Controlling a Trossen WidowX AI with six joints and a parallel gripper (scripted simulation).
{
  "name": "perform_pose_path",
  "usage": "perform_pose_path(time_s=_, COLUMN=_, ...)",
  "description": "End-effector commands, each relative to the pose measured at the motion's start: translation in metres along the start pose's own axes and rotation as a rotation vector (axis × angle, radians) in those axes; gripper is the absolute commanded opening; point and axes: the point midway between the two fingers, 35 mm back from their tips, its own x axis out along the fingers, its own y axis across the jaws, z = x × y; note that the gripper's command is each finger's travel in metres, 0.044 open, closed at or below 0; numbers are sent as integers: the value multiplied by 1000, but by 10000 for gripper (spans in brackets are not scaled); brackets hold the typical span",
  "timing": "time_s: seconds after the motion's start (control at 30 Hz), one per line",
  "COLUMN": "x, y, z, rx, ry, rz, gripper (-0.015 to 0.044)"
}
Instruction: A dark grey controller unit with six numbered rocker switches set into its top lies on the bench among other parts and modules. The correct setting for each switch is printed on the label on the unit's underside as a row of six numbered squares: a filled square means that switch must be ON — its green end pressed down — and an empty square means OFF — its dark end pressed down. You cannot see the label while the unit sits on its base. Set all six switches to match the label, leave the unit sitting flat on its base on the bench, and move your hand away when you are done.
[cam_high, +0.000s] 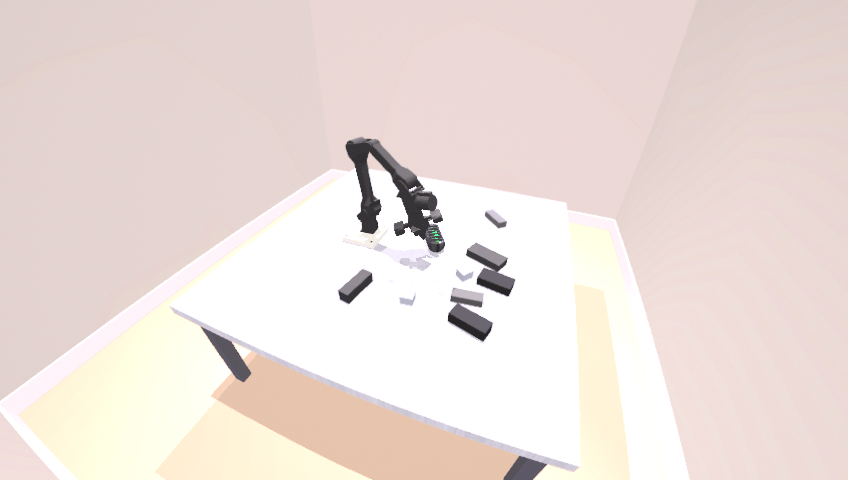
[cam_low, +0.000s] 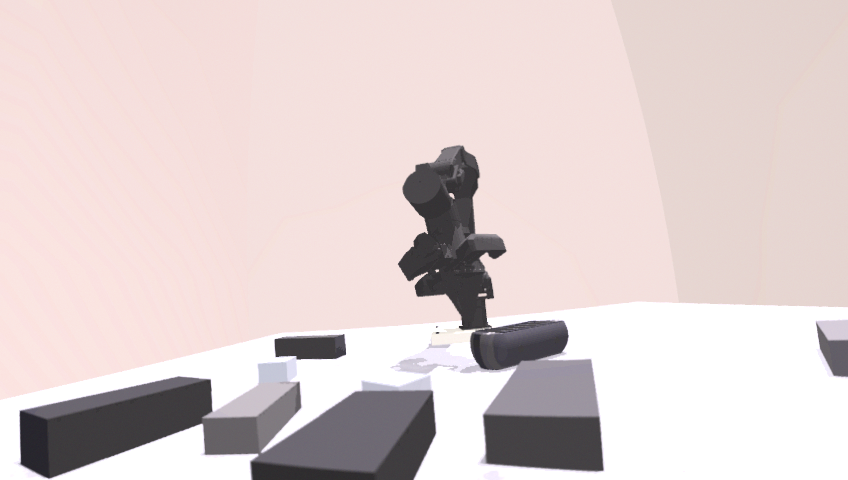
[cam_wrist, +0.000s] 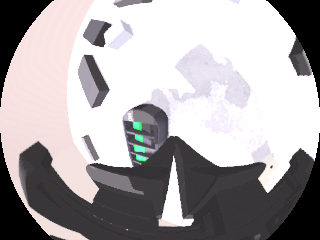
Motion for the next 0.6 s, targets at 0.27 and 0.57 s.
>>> perform_pose_path(time_s=0.27, x=-2, y=36, z=-23, rx=-4, ry=33, rz=-133, gripper=0)
perform_pose_path(time_s=0.57, x=-6, y=76, z=-62, rx=-19, ry=7, rz=-290, gripper=0)
